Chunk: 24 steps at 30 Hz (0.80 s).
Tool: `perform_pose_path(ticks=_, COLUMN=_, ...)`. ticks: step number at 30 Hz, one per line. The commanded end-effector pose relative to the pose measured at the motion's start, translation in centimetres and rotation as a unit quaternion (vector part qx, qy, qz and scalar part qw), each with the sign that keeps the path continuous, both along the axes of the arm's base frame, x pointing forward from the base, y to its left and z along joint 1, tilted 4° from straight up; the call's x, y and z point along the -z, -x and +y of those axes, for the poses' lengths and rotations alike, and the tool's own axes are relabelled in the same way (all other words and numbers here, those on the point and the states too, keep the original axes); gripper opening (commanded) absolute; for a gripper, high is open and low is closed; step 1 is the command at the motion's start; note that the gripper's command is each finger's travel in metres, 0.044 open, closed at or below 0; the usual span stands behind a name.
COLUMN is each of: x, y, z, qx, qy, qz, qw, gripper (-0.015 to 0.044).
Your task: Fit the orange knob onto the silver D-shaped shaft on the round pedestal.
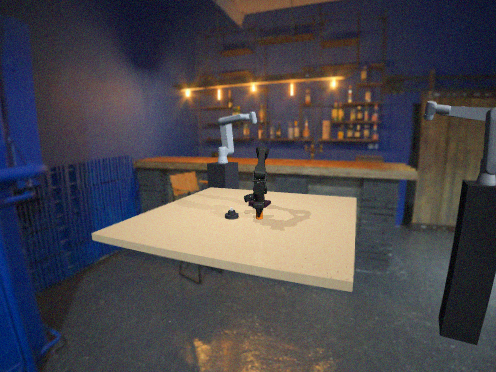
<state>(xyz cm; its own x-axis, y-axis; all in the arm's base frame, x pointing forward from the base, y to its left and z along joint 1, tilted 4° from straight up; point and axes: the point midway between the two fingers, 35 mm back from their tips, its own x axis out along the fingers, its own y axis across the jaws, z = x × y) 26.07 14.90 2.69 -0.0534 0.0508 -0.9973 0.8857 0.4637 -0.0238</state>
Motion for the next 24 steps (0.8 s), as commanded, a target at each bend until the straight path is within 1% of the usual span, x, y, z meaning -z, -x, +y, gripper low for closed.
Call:
perform_pose_path(ticks=1, x=-4.8, y=-0.7, z=-0.1, qx=-0.001, qy=-0.008, qz=-0.012, qw=1.0, gripper=0.0371)
perform_pose_path(ticks=3, x=-6.9, y=-0.5, z=-0.3, qx=-0.001, qy=-0.009, qz=-0.012, qw=1.0, gripper=0.0424)
perform_pose_path(ticks=4, x=-7.2, y=-0.5, z=-0.3, qx=-0.001, qy=-0.009, qz=-0.012, qw=1.0, gripper=0.044)
perform_pose_path(ticks=12, x=-7.1, y=-0.5, z=-0.2, qx=-0.001, qy=-0.009, qz=-0.012, qw=1.0, gripper=0.044)
perform_pose_path(ticks=15, x=-5.8, y=-0.5, z=-0.1, qx=-0.001, qy=-0.009, qz=-0.012, qw=1.0, gripper=0.044)
perform_pose_path(ticks=24, x=-4.7, y=-0.5, z=0.0, qx=-0.001, qy=-0.009, qz=-0.012, qw=1.0, gripper=0.044)
